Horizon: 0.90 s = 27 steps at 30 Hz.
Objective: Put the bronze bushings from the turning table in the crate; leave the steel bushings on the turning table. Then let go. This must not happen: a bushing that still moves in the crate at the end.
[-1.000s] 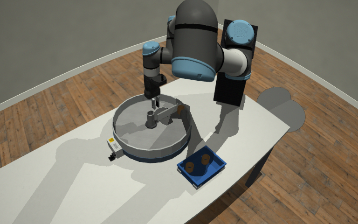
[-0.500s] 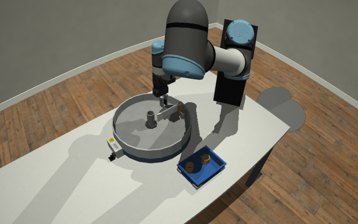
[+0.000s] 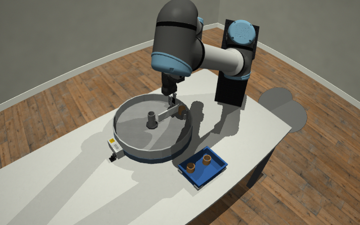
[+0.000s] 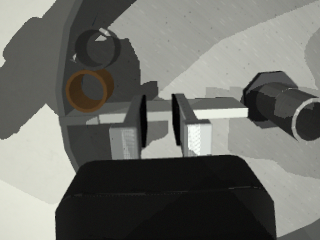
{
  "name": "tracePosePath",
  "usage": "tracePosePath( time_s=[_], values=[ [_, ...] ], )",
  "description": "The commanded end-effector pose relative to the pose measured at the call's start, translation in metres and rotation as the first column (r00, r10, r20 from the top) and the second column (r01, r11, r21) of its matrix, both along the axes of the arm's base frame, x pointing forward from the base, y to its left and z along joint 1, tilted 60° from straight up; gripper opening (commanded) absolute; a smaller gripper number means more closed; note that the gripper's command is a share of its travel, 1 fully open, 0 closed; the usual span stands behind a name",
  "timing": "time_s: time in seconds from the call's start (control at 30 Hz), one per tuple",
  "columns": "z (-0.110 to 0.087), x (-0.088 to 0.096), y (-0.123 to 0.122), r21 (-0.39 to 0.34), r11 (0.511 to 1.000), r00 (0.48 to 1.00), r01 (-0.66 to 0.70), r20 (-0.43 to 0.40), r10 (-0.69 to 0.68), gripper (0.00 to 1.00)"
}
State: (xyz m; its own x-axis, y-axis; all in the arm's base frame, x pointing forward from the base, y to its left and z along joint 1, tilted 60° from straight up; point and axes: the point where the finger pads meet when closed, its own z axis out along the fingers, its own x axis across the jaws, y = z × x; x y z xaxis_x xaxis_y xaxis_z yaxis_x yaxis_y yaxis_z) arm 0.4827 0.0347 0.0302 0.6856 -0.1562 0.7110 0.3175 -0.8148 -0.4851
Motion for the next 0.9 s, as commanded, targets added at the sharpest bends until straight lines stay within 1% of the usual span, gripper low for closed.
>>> tracePosePath(
  time_s=[0.0,0.1,0.27,0.7,0.87],
  values=[
    [-0.003,-0.002,0.000,-0.002,1.000,1.000,0.003,0.005,-0.003,0.45],
    [-0.003,-0.002,0.000,-0.002,1.000,1.000,0.003,0.005,-0.003,0.45],
    [-0.036,-0.030,0.016,-0.001,1.000,1.000,0.002,0.002,-0.002,0.45],
    [-0.036,-0.030,0.016,-0.001,1.000,1.000,0.001,0.001,-0.001,0.45],
    [-0.039,-0.032,0.017,-0.004,1.000,1.000,0.005,0.007,-0.005,0.45]
  ],
)
